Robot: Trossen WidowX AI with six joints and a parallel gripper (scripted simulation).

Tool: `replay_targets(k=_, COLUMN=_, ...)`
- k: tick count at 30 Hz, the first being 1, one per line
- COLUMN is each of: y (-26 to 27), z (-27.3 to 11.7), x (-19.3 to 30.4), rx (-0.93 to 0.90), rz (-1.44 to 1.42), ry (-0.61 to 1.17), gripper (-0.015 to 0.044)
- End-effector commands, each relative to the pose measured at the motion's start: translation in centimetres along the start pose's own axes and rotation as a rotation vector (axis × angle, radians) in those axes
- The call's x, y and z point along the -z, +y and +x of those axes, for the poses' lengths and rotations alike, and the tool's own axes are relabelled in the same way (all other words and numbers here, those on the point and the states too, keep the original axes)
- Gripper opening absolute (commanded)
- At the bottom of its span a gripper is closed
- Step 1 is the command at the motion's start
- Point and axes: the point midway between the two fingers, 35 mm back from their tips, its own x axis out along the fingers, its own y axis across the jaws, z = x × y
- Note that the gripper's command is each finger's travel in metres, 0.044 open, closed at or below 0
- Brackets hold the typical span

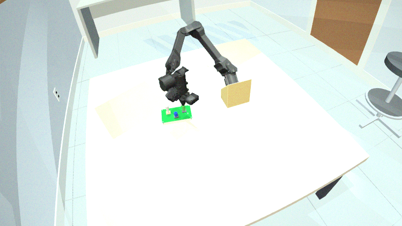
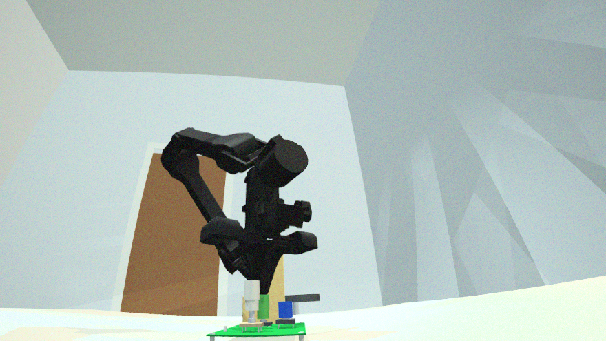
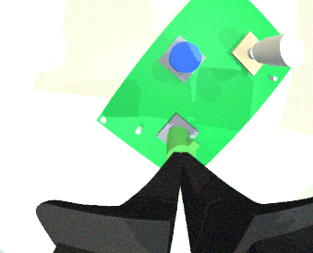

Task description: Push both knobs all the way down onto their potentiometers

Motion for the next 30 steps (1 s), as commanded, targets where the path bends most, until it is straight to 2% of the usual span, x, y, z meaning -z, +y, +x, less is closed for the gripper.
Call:
replay_targets(k=1, y=-0.28, z=1.44, x=-0.03, rx=-0.001, rz=0.023, ry=0.025, gripper=0.0)
replay_targets(k=30, y=-0.28, z=1.34, x=-0.05, rx=-0.001, rz=0.023, ry=0.024, gripper=0.0)
